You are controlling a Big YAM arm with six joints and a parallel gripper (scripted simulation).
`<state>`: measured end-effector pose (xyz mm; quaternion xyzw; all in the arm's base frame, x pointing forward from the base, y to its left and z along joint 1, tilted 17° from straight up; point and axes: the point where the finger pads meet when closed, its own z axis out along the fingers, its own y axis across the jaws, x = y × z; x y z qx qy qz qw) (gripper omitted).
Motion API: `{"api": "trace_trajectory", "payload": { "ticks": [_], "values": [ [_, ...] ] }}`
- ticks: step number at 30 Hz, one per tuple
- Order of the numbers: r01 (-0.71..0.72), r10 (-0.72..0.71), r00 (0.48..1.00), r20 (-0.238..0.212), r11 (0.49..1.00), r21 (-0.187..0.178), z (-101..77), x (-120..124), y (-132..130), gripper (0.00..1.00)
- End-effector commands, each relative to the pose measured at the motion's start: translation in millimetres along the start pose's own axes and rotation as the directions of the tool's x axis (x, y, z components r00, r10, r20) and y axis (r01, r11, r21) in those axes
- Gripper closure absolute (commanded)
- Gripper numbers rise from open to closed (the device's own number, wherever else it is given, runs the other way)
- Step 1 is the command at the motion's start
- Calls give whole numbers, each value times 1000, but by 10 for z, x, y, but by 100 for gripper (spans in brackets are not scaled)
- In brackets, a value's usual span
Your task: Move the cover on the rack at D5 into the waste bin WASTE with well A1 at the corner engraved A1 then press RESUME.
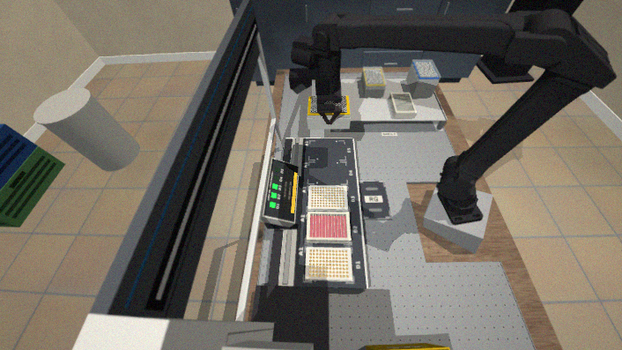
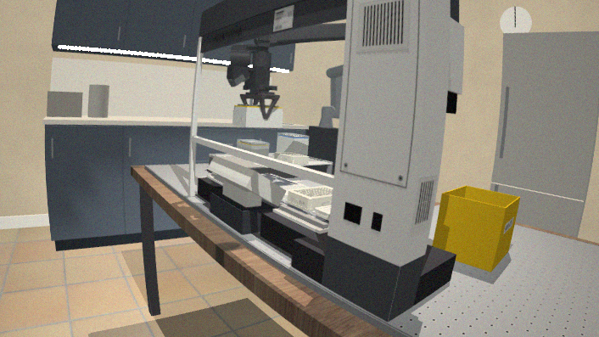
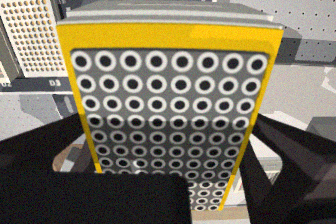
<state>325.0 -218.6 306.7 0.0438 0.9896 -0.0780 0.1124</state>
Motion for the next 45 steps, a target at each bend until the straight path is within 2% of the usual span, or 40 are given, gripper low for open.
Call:
{"api": "trace_trajectory", "payload": {
  "ticks": [1,6,8,11,12,14,15,16,19,21,23,25,27,28,31,32,34,35,36,38,40,42,44,45],
  "values": [
    [-5,3,998,62,999,32,-289,-205,-100,100],
    [-6,3,998,69,999,36,-200,-254,-131,100],
    [-4,3,1000,22,1000,11,37,-88,-39,100],
    [-4,3,1000,26,1000,14,68,-84,-43,100],
    [-5,3,999,46,1000,25,-3,-164,-90,100],
    [-5,3,999,46,1000,25,-3,-164,-90,100],
    [-6,3,997,73,999,39,-114,-143,-83,100],
    [-5,3,999,47,1000,25,18,-63,-40,100],
    [-4,3,1000,29,1000,16,154,-71,-49,100],
    [-5,3,999,44,1000,24,123,-148,-97,100],
    [-4,4,1000,31,1000,18,209,-66,-57,100],
    [-4,4,1000,25,1000,15,267,-66,-61,100],
    [-4,4,999,38,1000,22,249,-136,-107,100],
    [-4,3,1000,26,1000,16,316,-67,-71,100],
    [-4,3,999,32,1000,19,301,-59,-68,100],
    [-3,-1,997,81,999,45,108,-240,-156,100],
    [-1,-1,998,59,999,33,238,-185,-127,100],
    [0,0,1000,24,1000,13,411,-86,-71,100],
    [0,0,1000,15,1000,9,467,-70,-65,100],
    [-1,1,1000,15,1000,9,502,-68,-67,100],
    [-3,2,999,43,1000,25,411,-139,-112,100],
    [-3,2,999,45,1000,26,425,-60,-69,100],
    [-2,1,999,52,1000,29,432,-134,-105,100],
    [-1,1,999,35,1000,20,528,-104,-88,100]
  ]
}}
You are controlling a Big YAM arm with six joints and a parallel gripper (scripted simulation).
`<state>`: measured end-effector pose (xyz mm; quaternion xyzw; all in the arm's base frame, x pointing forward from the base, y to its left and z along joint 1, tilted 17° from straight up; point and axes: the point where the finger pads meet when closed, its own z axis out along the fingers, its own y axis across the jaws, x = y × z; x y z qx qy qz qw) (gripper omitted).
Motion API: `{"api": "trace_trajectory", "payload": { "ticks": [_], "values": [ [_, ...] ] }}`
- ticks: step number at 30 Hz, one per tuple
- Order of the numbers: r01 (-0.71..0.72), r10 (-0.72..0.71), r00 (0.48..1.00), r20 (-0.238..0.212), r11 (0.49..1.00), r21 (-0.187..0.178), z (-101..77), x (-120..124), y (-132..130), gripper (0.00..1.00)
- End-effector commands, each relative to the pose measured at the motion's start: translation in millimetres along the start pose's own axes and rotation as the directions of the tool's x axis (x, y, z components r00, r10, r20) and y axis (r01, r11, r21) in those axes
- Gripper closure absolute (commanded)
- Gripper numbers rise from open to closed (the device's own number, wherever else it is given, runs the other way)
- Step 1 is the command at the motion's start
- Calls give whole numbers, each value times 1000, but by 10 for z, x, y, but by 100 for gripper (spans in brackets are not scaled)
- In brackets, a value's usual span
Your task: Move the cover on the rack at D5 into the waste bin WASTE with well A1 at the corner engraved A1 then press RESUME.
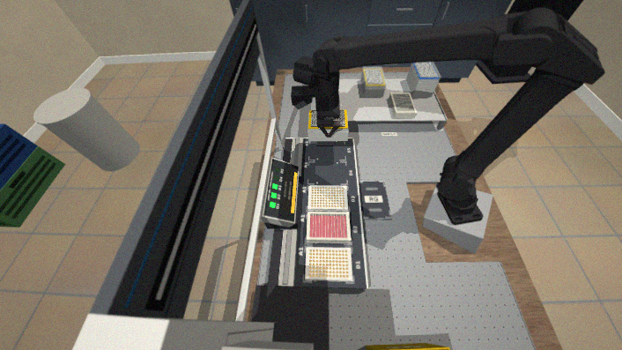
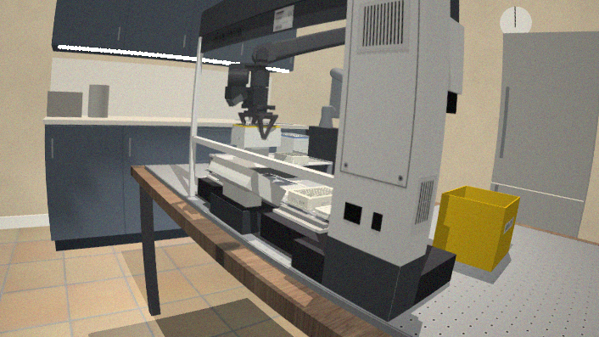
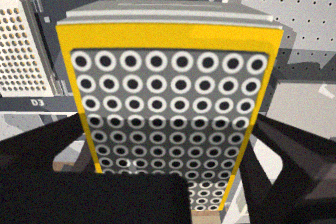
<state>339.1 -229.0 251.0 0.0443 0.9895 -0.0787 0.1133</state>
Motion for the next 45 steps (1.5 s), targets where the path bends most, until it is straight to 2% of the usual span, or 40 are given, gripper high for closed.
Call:
{"api": "trace_trajectory", "payload": {
  "ticks": [1,3,4,6,9,10,12,14,18,20,21,23,25,28,29,31,34,35,37,38,41,43,45],
  "values": [
    [-1,0,1000,28,1000,15,-13,-66,-70,100],
    [-1,0,1000,28,1000,15,-13,-66,-70,100],
    [-3,1,998,62,999,34,-142,-208,-151,100],
    [-1,1,1000,19,1000,10,76,-49,-64,100],
    [0,0,1000,20,1000,10,123,-70,-69,100],
    [-1,0,999,38,1000,20,67,-139,-108,100],
    [-1,1,999,33,1000,18,109,-53,-64,100],
    [-2,1,999,39,1000,21,120,-89,-86,100],
    [-1,0,1000,20,1000,10,271,-51,-61,100],
    [-1,0,1000,20,1000,10,271,-51,-61,100],
    [-3,0,997,81,999,44,22,-244,-170,100],
    [-3,0,998,67,999,36,120,-223,-161,100],
    [-1,1,1000,13,1000,6,388,-51,-63,100],
    [0,0,1000,13,1000,6,437,-51,-58,100],
    [-1,0,999,33,1000,17,373,-133,-105,100],
    [-2,1,999,46,1000,24,339,-95,-89,100],
    [-2,1,999,43,1000,23,406,-127,-106,100],
    [-1,1,1000,25,1000,13,505,-95,-88,100],
    [-1,1,1000,25,1000,13,505,-95,-88,100],
    [-1,0,999,50,1000,26,403,-100,-85,100],
    [0,0,1000,21,1000,10,588,-87,-77,100],
    [-1,0,1000,18,1000,8,637,-70,-71,100],
    [-1,1,999,35,1000,18,593,-98,-88,100]
  ]
}}
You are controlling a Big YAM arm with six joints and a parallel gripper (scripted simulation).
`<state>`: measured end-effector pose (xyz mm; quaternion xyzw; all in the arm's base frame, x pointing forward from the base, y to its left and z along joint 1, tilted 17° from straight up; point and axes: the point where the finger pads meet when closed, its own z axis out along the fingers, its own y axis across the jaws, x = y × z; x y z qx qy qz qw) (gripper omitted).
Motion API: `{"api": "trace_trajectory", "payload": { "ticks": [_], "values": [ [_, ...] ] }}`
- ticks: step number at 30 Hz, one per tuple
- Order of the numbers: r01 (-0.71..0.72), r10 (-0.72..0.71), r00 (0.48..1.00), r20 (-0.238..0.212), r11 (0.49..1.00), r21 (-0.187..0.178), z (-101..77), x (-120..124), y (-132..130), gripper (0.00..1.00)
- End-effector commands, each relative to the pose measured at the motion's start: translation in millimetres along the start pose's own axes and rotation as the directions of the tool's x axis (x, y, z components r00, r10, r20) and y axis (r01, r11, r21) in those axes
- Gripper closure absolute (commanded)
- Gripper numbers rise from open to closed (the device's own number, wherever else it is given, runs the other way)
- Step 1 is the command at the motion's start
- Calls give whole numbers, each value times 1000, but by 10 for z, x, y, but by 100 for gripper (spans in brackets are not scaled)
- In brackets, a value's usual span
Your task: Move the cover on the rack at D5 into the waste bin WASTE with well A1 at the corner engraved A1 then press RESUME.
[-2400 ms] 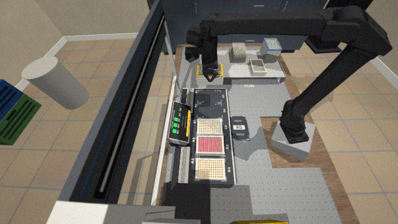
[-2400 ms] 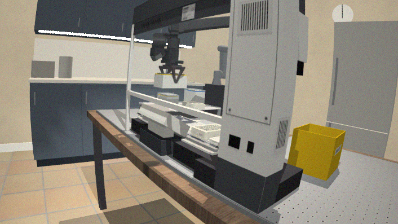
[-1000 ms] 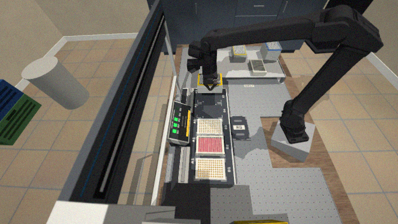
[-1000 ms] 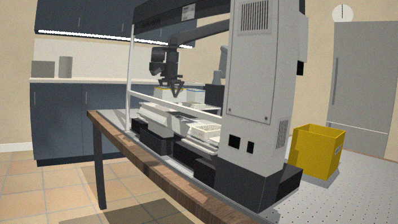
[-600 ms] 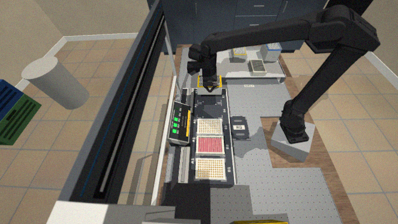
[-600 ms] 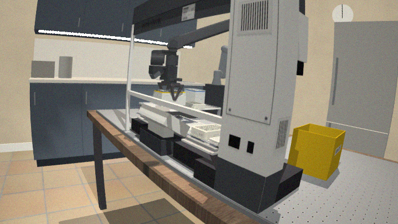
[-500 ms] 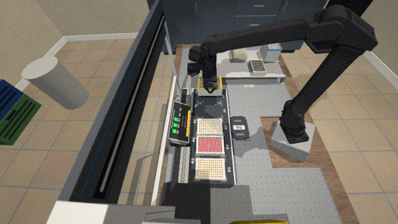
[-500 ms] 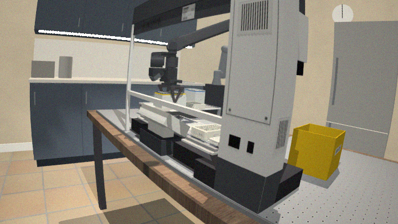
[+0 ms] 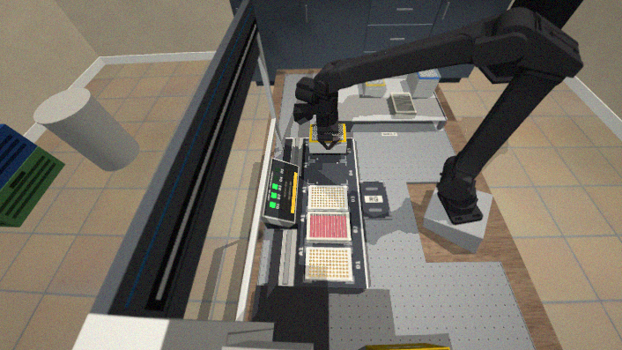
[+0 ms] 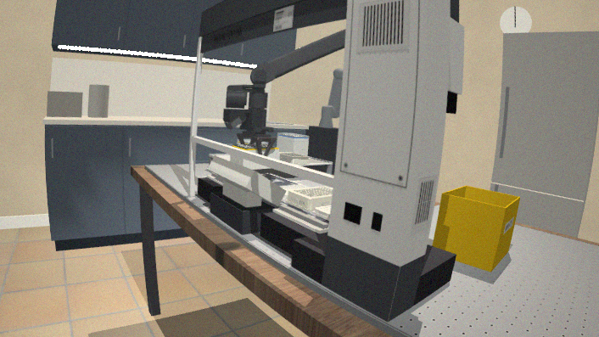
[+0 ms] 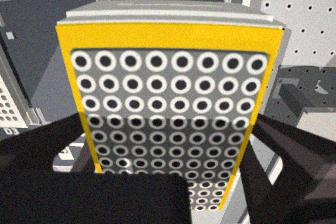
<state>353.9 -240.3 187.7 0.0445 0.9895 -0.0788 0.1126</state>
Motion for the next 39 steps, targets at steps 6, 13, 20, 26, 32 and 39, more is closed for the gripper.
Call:
{"api": "trace_trajectory", "payload": {
  "ticks": [6,13,20,26,32,39],
  "values": [
    [0,0,1000,20,1000,9,108,-70,-70,100],
    [-1,1,1000,29,1000,14,145,-65,-73,100],
    [-1,-1,998,55,1000,28,136,-136,-108,100],
    [-3,0,997,75,999,40,21,-211,-152,100],
    [-1,0,999,44,1000,22,154,-149,-87,100],
    [-1,0,999,44,1000,22,154,-147,-86,100]
  ]
}}
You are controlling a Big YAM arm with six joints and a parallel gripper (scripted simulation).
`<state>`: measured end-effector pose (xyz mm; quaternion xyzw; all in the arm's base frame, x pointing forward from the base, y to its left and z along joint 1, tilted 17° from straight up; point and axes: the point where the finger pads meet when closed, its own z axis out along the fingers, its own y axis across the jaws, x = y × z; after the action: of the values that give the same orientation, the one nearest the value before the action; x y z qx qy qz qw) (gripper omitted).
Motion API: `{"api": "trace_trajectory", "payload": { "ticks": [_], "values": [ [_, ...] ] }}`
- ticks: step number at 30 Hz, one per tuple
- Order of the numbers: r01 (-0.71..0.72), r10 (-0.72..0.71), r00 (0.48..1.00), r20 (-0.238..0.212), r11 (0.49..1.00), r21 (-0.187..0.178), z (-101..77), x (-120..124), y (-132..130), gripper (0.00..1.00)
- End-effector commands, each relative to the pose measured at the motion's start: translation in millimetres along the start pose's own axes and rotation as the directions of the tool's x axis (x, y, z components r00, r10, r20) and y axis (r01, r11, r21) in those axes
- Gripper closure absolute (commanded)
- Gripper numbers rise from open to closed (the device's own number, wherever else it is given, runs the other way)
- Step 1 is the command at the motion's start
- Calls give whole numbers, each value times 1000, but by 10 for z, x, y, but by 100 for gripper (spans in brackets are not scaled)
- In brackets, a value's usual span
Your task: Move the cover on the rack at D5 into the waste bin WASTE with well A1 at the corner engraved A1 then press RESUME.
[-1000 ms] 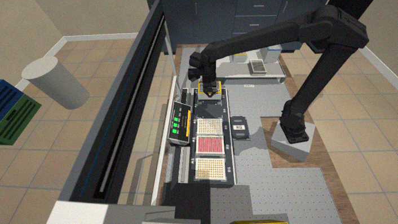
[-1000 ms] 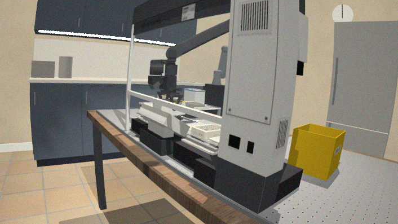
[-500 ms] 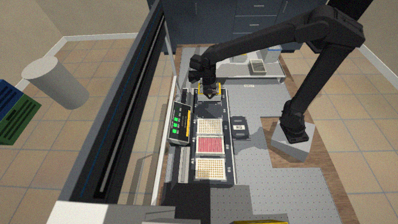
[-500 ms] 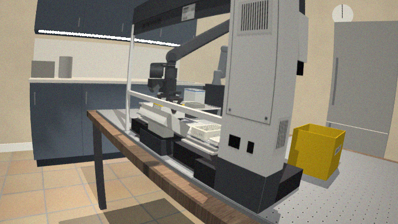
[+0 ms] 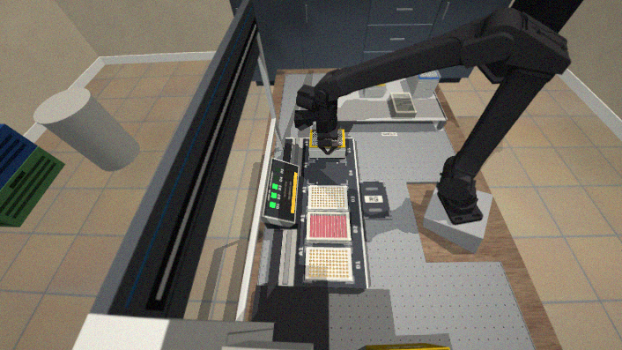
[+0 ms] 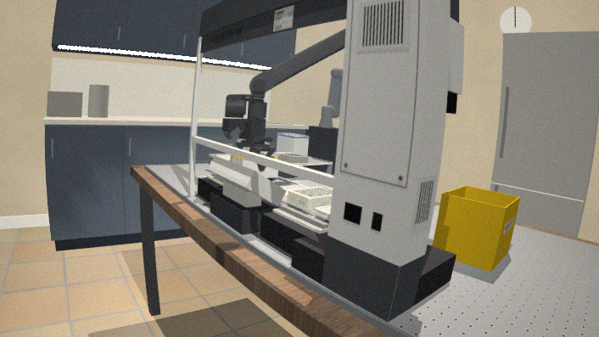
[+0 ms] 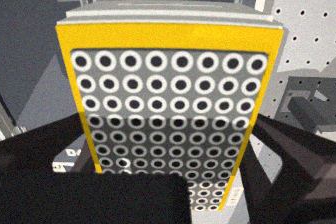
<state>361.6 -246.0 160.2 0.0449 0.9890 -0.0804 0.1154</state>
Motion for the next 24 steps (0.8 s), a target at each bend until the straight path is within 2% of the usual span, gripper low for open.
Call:
{"api": "trace_trajectory", "payload": {
  "ticks": [1,14,16,21,24],
  "values": [
    [0,-1,999,39,1000,19,-136,-131,-77,100],
    [0,-1,999,39,1000,19,-136,-127,-75,100],
    [0,-1,999,45,1000,23,-147,-70,-73,100],
    [-1,-1,999,53,1000,27,-156,-110,-97,100],
    [-1,0,999,39,1000,20,-85,-76,-78,100]
  ]
}}
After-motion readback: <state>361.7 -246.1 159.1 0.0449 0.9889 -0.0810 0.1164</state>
